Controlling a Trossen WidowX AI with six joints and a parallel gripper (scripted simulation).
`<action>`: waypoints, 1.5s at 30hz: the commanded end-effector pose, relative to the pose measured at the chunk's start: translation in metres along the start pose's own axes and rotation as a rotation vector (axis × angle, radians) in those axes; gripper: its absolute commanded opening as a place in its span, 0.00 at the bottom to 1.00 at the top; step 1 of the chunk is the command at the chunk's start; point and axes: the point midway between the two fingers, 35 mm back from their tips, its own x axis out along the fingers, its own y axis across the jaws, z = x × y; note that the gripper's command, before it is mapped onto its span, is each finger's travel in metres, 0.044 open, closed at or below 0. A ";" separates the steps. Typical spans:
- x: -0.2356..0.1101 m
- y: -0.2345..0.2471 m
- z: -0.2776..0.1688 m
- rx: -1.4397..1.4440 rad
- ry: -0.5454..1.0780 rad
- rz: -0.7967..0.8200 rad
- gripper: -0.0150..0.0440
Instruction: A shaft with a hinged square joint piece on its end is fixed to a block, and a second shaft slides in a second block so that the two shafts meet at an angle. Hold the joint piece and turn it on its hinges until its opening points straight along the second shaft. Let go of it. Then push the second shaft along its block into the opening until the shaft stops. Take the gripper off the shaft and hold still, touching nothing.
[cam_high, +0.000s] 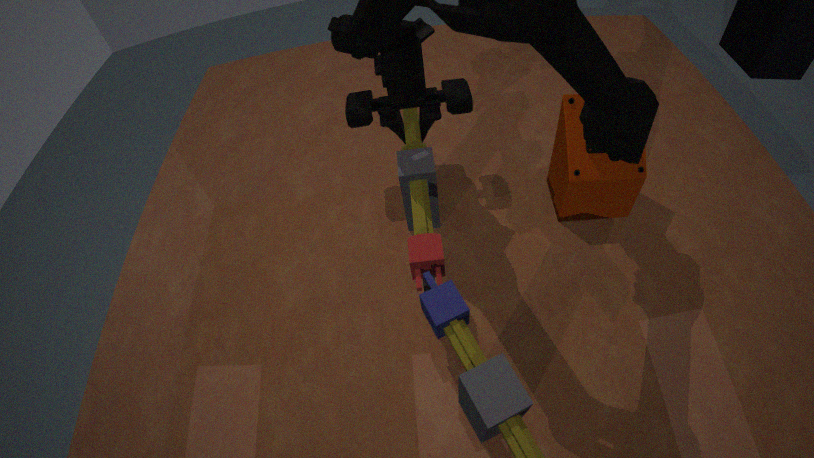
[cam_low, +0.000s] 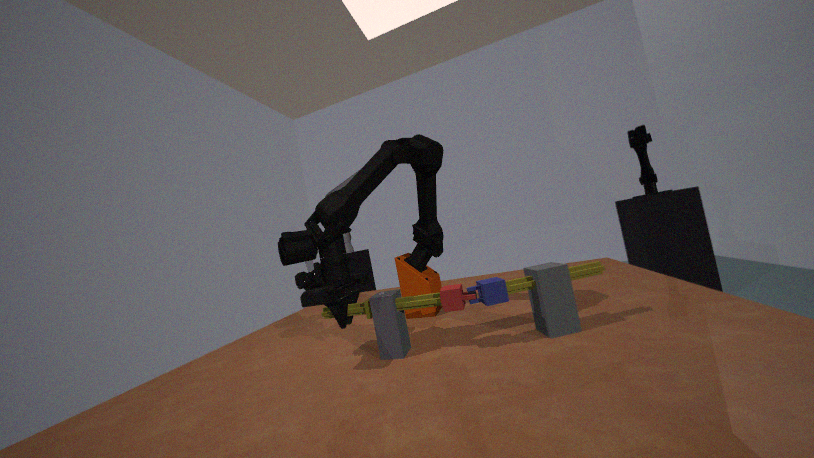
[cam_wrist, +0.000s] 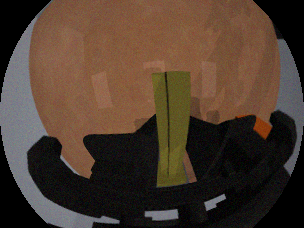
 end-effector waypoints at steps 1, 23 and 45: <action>0.000 0.000 -0.006 0.003 0.004 0.003 0.25; 0.000 0.000 -0.007 0.001 0.000 0.000 0.37; 0.000 0.000 -0.007 0.001 0.000 0.000 1.00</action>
